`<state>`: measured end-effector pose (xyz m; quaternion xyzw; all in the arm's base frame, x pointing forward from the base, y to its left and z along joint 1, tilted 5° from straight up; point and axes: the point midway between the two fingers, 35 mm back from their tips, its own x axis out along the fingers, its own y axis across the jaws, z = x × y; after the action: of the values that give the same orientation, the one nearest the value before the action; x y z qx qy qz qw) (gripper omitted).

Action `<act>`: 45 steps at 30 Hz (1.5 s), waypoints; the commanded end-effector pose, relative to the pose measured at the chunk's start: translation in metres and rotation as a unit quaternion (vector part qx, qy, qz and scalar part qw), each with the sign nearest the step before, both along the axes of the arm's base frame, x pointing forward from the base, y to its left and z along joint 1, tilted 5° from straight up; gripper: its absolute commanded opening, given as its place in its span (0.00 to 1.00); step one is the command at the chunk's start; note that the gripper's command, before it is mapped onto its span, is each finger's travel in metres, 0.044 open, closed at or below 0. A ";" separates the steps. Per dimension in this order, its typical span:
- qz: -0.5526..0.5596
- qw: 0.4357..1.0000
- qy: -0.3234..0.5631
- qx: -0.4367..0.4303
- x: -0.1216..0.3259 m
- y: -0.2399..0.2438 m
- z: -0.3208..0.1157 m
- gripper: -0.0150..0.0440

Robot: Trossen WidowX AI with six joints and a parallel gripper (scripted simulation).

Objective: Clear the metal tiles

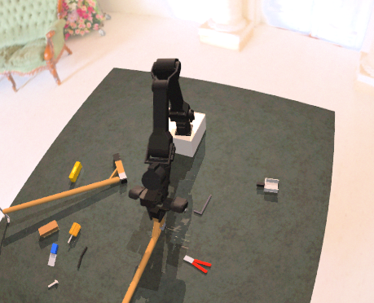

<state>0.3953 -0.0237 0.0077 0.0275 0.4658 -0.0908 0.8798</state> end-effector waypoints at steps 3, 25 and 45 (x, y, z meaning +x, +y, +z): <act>-0.003 1.000 -0.014 -0.001 -0.007 0.001 0.007 0.25; -0.003 1.000 -0.014 0.000 -0.042 0.002 0.003 0.25; -0.006 1.000 -0.009 -0.002 -0.053 -0.018 0.002 0.25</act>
<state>0.3433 -0.0349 0.0056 0.0280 0.4637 -0.0933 0.8806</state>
